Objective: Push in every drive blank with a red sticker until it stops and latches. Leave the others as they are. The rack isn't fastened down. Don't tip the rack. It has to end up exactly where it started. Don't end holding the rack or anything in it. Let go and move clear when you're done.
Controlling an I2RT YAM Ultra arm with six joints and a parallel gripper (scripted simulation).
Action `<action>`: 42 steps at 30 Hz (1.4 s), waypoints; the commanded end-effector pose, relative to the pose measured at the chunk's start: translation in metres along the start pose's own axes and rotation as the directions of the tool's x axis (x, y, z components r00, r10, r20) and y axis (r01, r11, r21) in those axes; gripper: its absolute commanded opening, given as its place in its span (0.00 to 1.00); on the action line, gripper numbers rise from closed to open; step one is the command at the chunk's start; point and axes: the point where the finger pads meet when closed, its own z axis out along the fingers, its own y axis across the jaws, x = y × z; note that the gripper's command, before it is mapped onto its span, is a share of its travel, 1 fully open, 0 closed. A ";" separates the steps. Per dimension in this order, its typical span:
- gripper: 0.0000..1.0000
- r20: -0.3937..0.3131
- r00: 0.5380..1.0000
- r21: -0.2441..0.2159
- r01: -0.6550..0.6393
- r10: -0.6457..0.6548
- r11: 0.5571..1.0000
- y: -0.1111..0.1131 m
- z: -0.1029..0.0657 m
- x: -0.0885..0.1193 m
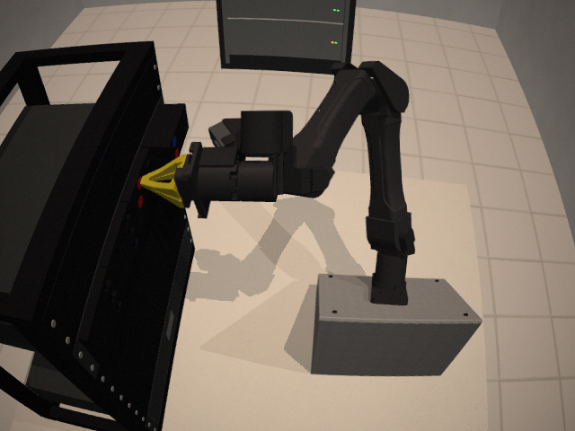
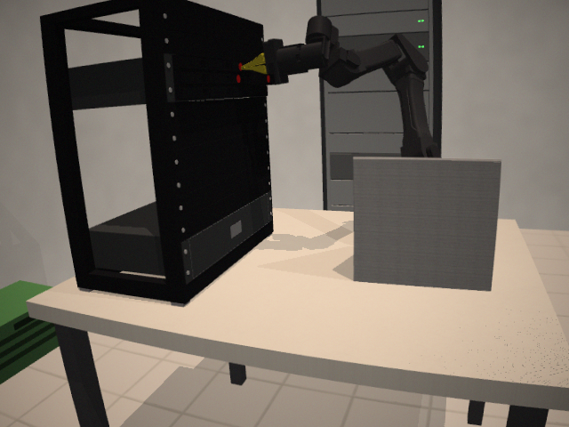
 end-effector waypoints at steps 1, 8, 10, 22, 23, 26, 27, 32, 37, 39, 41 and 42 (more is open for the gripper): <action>0.00 -0.001 0.997 -0.099 -0.077 0.077 0.992 0.042 0.006 -0.011; 0.00 -0.001 0.997 -0.099 -0.077 0.077 0.992 0.042 0.006 -0.011; 0.00 -0.001 0.997 -0.099 -0.077 0.077 0.992 0.042 0.006 -0.011; 0.00 0.002 0.997 -0.091 -0.072 0.073 0.993 0.041 0.011 -0.011; 0.00 0.002 0.997 -0.091 -0.072 0.073 0.993 0.041 0.012 -0.011; 0.00 -0.001 0.997 -0.094 -0.072 0.073 0.993 0.043 0.010 -0.010; 0.00 -0.001 0.997 -0.094 -0.072 0.073 0.993 0.043 0.010 -0.010; 0.00 -0.001 0.997 -0.094 -0.072 0.073 0.993 0.043 0.010 -0.010; 0.00 -0.001 0.997 -0.094 -0.072 0.073 0.993 0.043 0.010 -0.010; 0.00 -0.001 0.997 -0.094 -0.072 0.073 0.993 0.043 0.010 -0.010; 0.00 -0.001 0.997 -0.094 -0.072 0.073 0.993 0.043 0.010 -0.010; 0.00 -0.001 0.997 -0.094 -0.072 0.073 0.993 0.043 0.010 -0.010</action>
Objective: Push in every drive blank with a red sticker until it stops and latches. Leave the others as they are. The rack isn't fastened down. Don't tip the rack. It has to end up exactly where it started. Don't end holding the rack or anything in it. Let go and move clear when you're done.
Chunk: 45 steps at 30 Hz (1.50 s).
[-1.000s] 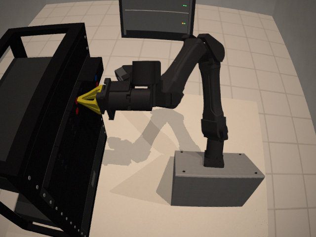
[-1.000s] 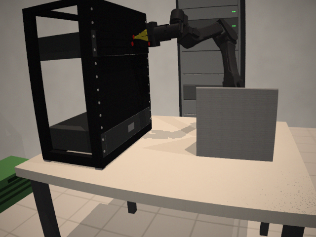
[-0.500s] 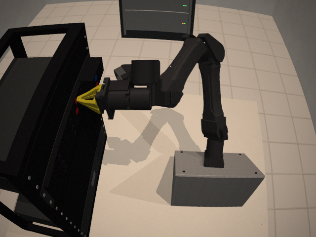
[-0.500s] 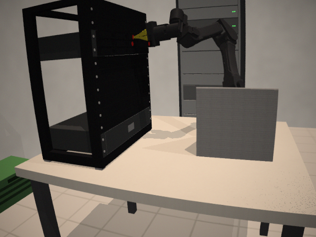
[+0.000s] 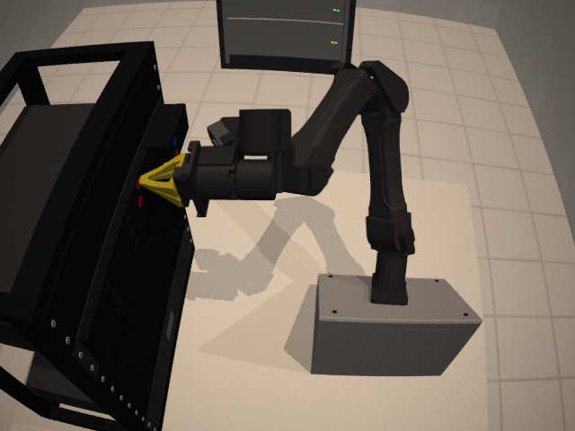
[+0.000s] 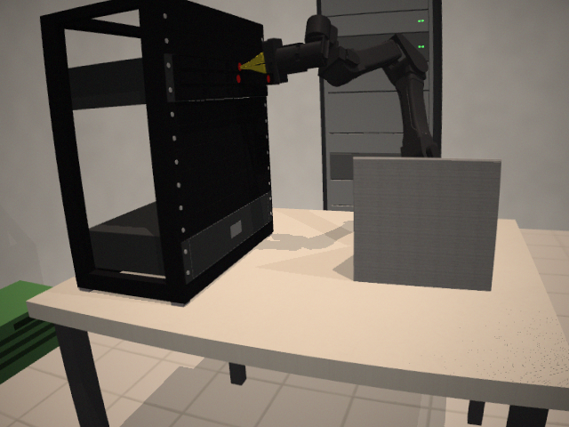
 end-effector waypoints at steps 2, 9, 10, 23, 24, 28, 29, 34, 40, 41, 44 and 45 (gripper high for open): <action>0.00 0.002 0.997 -0.098 -0.078 0.078 0.992 0.041 0.009 -0.010; 0.00 0.002 0.997 -0.098 -0.078 0.078 0.992 0.041 0.009 -0.010; 0.00 0.001 0.997 -0.098 -0.078 0.078 0.992 0.041 0.008 -0.010; 0.00 -0.004 0.997 -0.096 -0.074 0.074 0.993 0.031 -0.065 -0.013; 0.00 -0.004 0.997 -0.096 -0.074 0.074 0.993 0.030 -0.074 -0.013; 0.00 -0.005 0.997 -0.095 -0.075 0.074 0.993 0.028 -0.094 -0.013; 0.00 -0.005 0.997 -0.095 -0.075 0.074 0.993 0.028 -0.094 -0.013; 0.00 -0.005 0.997 -0.095 -0.075 0.075 0.993 0.027 -0.107 -0.013; 0.00 -0.016 0.998 -0.095 -0.054 0.053 0.994 0.024 -0.107 -0.012; 0.00 -0.017 0.999 -0.093 -0.051 0.050 0.994 0.022 -0.106 -0.014; 0.00 -0.005 0.999 -0.081 -0.052 0.051 0.995 0.013 -0.102 -0.025; 0.00 -0.005 0.999 -0.081 -0.052 0.051 0.995 0.013 -0.102 -0.025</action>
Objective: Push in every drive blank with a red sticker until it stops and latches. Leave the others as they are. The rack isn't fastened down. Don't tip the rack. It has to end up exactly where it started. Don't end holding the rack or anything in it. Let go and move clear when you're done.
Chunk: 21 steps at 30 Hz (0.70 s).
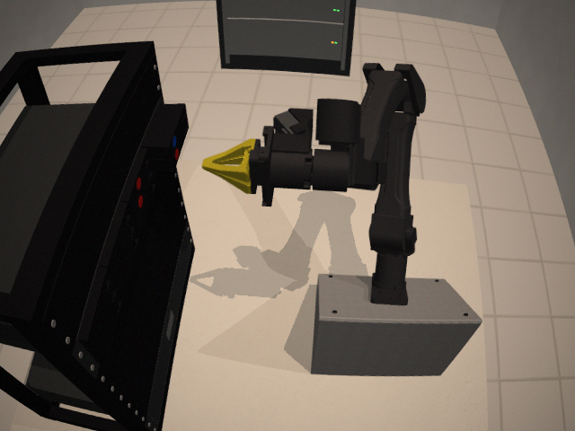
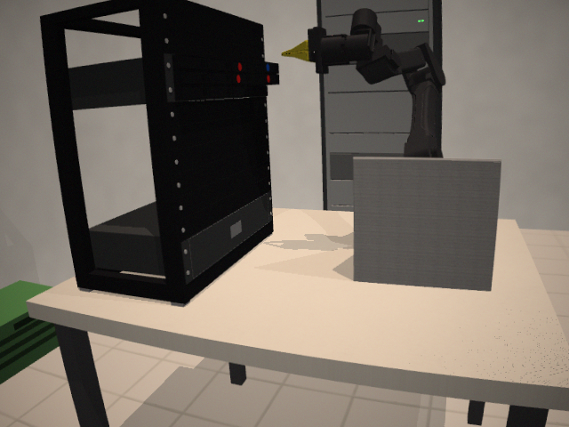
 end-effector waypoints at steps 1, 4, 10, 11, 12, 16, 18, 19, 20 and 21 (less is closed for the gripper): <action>0.00 -0.009 1.000 -0.012 0.009 -0.009 1.000 0.000 -0.001 -0.008; 0.00 -0.009 1.000 -0.012 0.009 -0.009 1.000 -0.008 -0.003 -0.020; 0.00 -0.010 1.000 -0.011 0.006 -0.006 1.000 -0.027 -0.006 -0.052; 0.00 -0.010 1.000 -0.011 0.005 -0.005 1.000 -0.030 -0.007 -0.057; 0.00 -0.010 1.000 -0.011 0.004 -0.004 1.000 -0.034 -0.008 -0.062; 0.00 -0.010 1.000 -0.010 0.002 -0.002 1.000 -0.045 -0.010 -0.080; 0.00 -0.010 1.000 -0.010 0.002 -0.002 1.000 -0.045 -0.010 -0.080; 0.00 0.006 0.999 -0.028 -0.033 0.033 0.999 -0.032 -0.008 -0.094; 0.00 -0.002 1.000 -0.019 -0.015 0.015 1.000 -0.042 -0.009 -0.092; 0.00 -0.011 1.000 -0.010 0.001 -0.001 1.000 -0.051 -0.011 -0.090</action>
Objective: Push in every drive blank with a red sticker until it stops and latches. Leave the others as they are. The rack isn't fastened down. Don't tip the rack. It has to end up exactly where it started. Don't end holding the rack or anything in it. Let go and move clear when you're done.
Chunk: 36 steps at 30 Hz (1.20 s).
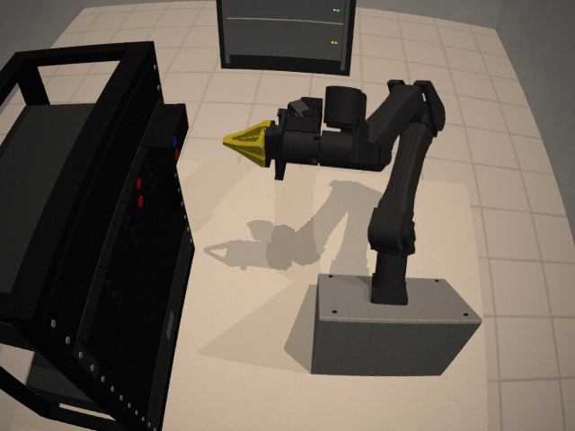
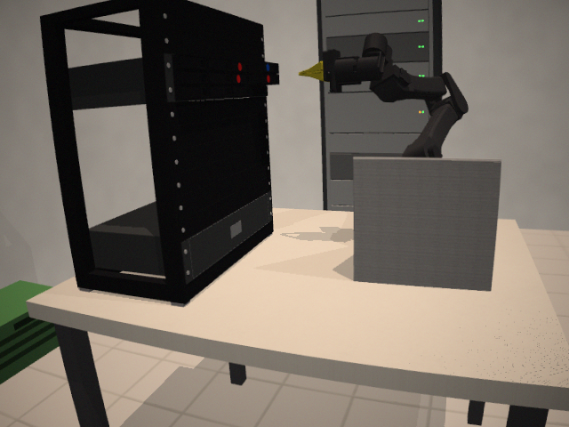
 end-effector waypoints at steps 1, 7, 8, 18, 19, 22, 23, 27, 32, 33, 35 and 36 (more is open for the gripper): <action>0.00 -0.058 0.997 -0.013 0.045 -0.045 0.999 -0.008 -0.003 0.002; 0.00 -0.060 0.998 -0.027 0.032 -0.034 0.999 -0.003 -0.004 -0.005; 0.00 -0.060 0.998 -0.028 0.033 -0.035 0.999 -0.003 -0.004 -0.005; 0.00 -0.043 0.999 -0.028 0.022 -0.023 0.999 0.003 0.038 -0.005; 0.00 -0.043 0.999 -0.028 0.022 -0.023 0.999 0.003 0.046 -0.005; 0.00 -0.043 0.999 -0.028 0.022 -0.023 0.999 0.003 0.063 -0.004; 0.00 -0.043 0.999 -0.028 0.022 -0.023 0.999 0.003 0.066 -0.004; 0.00 -0.056 0.998 -0.041 0.021 -0.024 0.999 0.008 0.063 0.001; 0.00 -0.056 0.998 -0.041 0.022 -0.024 0.999 0.008 0.063 0.001; 0.00 -0.056 0.998 -0.041 0.022 -0.024 0.999 0.008 0.063 0.001; 0.00 -0.056 0.998 -0.041 0.022 -0.025 0.999 0.008 0.063 0.001; 0.00 -0.056 0.998 -0.041 0.022 -0.025 0.999 0.008 0.063 0.001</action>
